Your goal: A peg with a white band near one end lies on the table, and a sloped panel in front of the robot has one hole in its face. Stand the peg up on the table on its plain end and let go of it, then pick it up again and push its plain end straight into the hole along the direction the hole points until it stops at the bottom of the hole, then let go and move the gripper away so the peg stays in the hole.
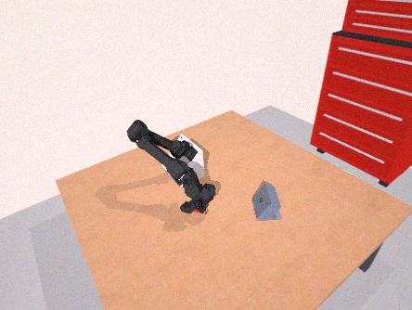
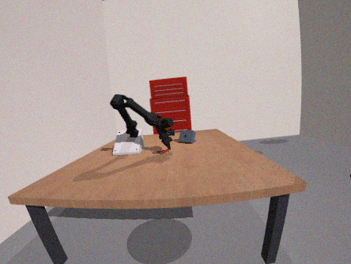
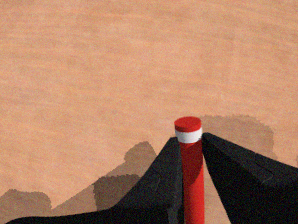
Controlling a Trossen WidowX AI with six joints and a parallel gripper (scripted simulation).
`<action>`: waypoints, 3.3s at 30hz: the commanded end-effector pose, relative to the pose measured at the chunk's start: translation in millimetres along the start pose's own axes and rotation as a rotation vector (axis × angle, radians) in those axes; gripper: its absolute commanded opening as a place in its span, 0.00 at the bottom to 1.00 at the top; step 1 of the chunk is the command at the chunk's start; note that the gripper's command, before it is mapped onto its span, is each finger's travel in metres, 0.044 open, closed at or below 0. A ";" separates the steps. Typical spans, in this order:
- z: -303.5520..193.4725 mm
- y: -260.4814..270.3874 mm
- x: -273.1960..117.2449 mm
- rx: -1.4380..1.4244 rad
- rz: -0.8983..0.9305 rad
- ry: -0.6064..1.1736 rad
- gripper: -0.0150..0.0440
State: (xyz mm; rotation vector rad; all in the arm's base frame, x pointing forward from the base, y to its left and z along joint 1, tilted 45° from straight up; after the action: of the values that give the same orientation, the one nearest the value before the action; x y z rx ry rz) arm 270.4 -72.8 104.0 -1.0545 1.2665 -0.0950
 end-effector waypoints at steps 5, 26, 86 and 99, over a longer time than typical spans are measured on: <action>-9.2 2.1 -3.8 -0.005 -0.005 -0.071 0.34; -31.9 5.1 -12.5 -0.005 -0.030 -0.251 0.34; -101.2 14.9 -13.4 -0.008 -0.101 -0.763 0.34; -115.7 17.2 -8.9 -0.008 -0.115 -0.874 0.34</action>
State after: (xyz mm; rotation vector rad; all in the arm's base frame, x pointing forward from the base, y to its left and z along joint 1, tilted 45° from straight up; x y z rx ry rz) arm 168.8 -123.9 108.6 -1.0047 0.4455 0.2514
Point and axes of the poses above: the point midway between the two fingers, 35 mm back from their tips, its own x axis out along the fingers, its own y axis across the jaws, z = x × y, the point moved 8 cm from there along -x, back along the fingers, and after that the axes turned 8 degrees about -x, right-handed, at the moved point
